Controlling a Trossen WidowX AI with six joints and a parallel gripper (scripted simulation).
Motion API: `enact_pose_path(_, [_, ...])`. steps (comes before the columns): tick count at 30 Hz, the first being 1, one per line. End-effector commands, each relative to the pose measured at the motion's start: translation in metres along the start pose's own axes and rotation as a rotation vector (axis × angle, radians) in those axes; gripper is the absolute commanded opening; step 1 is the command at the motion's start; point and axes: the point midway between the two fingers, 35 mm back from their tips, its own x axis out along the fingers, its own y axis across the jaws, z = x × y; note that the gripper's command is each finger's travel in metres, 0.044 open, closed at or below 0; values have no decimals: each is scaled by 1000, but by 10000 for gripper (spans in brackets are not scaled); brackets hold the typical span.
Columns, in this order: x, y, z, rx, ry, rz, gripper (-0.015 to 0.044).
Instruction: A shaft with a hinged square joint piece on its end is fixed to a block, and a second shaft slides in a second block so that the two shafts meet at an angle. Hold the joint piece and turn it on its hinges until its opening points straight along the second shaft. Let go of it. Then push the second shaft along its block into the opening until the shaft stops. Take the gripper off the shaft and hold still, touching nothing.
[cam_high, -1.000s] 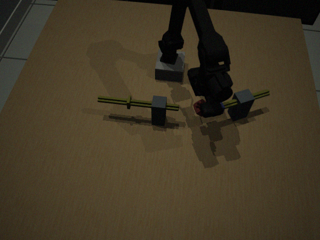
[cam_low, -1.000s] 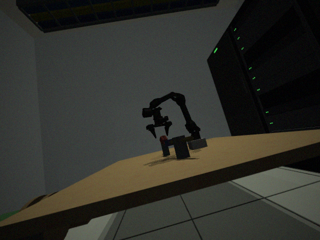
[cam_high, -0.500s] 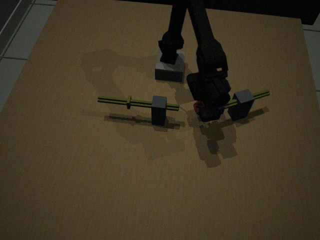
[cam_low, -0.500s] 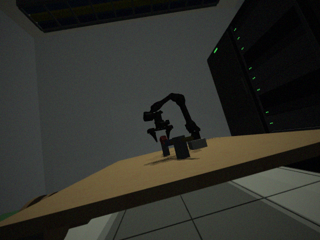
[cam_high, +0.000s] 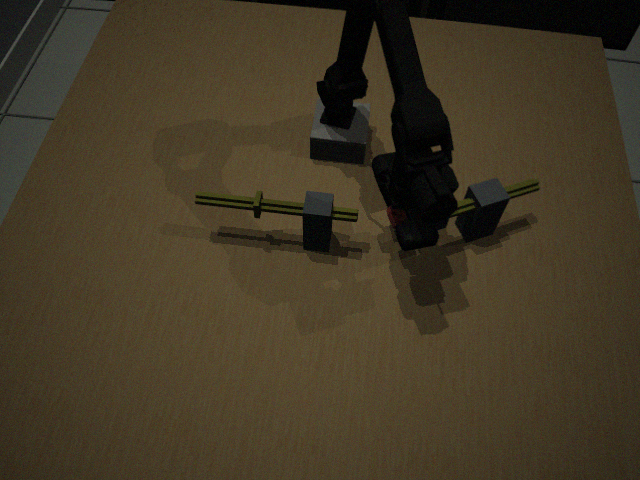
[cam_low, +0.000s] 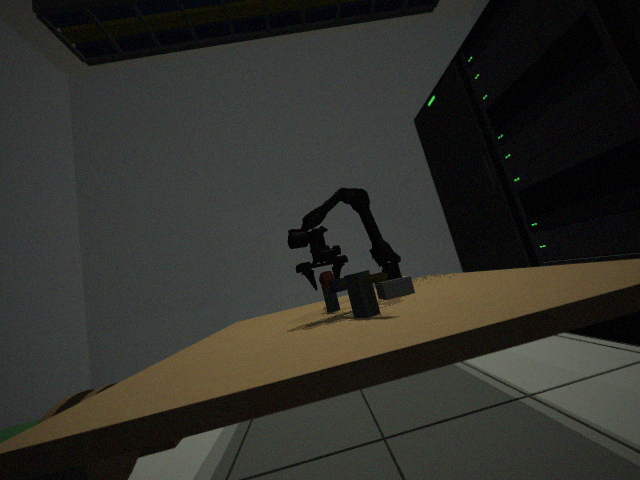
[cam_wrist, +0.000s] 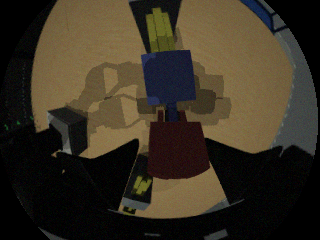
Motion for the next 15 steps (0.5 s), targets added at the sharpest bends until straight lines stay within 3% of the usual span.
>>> enact_pose_path(1, [3, 2, 0, 1, -2, 7, 335])
enact_pose_path(7, [3, 2, 0, 1, -2, 7, 182])
enact_pose_path(15, [3, 2, 0, 1, -2, 7, 182])
